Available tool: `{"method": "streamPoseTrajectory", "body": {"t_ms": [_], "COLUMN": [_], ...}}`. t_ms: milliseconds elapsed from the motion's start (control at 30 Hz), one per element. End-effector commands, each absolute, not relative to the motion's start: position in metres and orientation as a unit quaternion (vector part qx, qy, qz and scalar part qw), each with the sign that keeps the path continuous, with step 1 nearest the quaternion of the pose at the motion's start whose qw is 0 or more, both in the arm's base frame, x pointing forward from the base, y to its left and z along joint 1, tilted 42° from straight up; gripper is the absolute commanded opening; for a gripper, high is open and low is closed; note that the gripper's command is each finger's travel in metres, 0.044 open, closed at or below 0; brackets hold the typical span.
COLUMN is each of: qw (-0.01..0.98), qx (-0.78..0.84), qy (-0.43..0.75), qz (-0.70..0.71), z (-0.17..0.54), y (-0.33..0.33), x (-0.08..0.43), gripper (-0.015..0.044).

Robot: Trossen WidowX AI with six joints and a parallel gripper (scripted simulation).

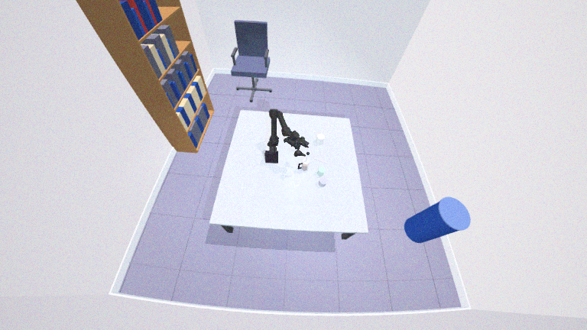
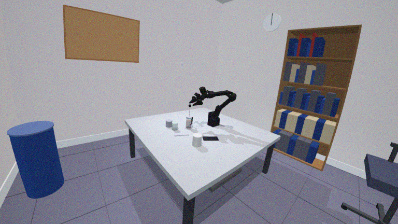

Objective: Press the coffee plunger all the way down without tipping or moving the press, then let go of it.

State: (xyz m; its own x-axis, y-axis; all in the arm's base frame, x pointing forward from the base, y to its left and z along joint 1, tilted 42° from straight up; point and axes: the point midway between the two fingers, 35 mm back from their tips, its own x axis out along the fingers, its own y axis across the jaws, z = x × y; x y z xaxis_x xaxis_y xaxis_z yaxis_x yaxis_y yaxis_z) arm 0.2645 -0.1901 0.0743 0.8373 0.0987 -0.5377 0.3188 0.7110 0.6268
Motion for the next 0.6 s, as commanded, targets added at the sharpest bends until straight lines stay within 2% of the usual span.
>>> {"method": "streamPoseTrajectory", "body": {"t_ms": [0,333,567], "qw": [0.878,0.878,0.878], "qx": [0.381,0.381,0.381], "qy": [0.283,0.281,0.281], "qz": [-0.065,-0.064,-0.064], "z": [0.066,0.059,0.059], "y": [-0.189,-0.186,-0.186], "x": [0.268,0.279,0.279], "gripper": [0.0440,0.0440,0.0256]}}
